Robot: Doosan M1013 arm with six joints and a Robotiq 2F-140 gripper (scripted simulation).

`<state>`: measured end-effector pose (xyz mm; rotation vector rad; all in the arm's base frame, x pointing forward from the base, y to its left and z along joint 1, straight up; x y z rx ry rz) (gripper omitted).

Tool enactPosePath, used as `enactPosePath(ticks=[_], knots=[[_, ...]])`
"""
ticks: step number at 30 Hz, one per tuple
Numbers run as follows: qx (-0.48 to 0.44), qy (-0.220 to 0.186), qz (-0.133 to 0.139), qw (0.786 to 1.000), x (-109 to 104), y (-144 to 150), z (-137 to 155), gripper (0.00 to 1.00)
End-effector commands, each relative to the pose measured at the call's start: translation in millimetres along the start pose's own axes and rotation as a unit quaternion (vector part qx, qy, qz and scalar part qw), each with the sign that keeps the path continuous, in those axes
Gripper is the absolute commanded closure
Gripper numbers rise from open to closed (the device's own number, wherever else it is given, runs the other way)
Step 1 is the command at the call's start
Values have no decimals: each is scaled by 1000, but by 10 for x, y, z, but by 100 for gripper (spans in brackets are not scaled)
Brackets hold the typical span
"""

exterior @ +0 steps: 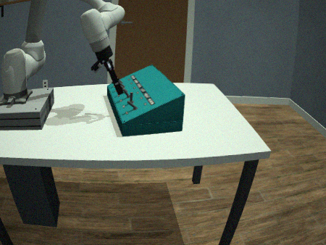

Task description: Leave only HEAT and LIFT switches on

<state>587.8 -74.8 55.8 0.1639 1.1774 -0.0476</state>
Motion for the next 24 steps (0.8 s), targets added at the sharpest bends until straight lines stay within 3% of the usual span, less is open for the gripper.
enactPosePath(ticks=[1,24], knots=[[0,0,0,1000,-4,7,28,90],[0,0,0,1000,-4,36,138,90]])
Point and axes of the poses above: the point where the finger pads meet when closed, its own x axis out along the fingers, its own y axis across the jaws, z = x × y, the point moved 1 cm from there along -x, back along the fingers, and after that the axes turned 15 degrees about x, right-handed, at the moved point
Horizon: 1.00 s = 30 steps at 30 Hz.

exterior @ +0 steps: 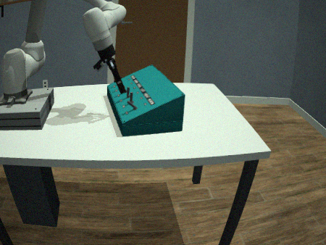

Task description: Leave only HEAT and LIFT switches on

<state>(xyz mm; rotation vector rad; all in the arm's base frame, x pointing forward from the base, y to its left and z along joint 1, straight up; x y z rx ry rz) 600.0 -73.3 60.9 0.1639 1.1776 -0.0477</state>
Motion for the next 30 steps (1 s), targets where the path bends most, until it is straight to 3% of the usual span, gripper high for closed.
enactPosePath(ticks=[1,30], knots=[[0,-1,0,1000,-4,2,10,90],[0,-1,0,1000,-4,-20,-71,90]])
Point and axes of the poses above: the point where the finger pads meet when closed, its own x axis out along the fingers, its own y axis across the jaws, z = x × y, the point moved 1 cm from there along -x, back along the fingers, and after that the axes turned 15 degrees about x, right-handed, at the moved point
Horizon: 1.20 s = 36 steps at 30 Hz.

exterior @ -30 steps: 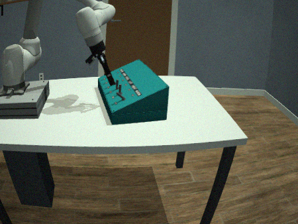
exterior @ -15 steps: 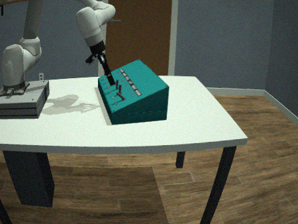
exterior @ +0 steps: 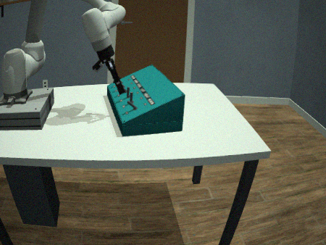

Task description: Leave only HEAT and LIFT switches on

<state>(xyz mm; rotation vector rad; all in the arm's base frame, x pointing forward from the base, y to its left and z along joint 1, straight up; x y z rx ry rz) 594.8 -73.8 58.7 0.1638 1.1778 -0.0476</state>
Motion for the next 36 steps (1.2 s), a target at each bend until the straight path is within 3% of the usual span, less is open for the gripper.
enactPosePath(ticks=[1,15,24,26,31,36], knots=[[0,-1,0,1000,-4,-10,-29,90],[0,-1,0,1000,-89,-17,-54,90],[0,-1,0,1000,-566,-17,-55,90],[0,-1,0,1000,-566,-17,-55,90],[0,-1,0,1000,-855,-17,-56,90],[0,-1,0,1000,-1012,-17,-56,90]])
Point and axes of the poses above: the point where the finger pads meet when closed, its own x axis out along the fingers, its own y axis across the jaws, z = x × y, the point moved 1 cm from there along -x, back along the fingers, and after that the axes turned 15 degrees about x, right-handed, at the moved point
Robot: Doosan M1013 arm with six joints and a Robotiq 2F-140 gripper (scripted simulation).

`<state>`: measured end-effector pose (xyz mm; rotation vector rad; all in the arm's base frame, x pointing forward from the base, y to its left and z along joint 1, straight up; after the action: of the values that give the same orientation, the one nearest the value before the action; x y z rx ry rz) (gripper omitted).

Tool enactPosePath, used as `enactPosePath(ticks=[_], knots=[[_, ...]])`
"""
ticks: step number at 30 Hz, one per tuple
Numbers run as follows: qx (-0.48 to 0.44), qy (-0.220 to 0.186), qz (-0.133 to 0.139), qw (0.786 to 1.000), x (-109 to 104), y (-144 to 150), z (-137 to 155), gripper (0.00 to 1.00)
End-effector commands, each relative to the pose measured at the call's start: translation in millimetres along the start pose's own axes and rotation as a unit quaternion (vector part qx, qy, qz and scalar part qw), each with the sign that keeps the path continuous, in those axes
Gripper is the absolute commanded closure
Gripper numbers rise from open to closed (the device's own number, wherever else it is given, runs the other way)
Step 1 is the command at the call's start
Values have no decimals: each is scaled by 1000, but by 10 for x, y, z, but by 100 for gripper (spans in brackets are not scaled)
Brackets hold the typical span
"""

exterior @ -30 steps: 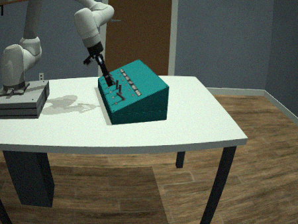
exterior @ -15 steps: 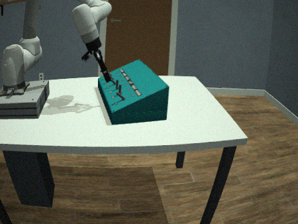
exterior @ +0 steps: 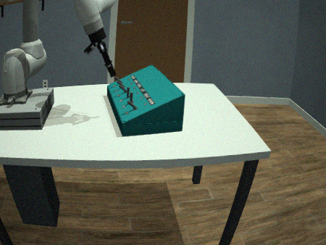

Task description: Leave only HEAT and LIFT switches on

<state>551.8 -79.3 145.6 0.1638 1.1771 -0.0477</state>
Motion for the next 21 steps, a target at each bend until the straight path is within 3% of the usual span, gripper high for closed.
enactPosePath(ticks=[1,4,5,21], knots=[[0,0,0,1000,-55,1,5,90],[0,0,0,1000,-65,1,5,90],[0,0,0,1000,-65,1,5,0],[0,0,0,1000,-65,1,5,0]])
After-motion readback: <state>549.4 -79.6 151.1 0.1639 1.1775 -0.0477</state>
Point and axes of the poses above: the point where the finger pads meet when closed, its own x axis out along the fingers, its own y axis across the jaws, z = x × y, the point moved 1 cm from there along -x, back along the fingers, and after that the axes turned 15 degrees about x, right-handed, at the moved point
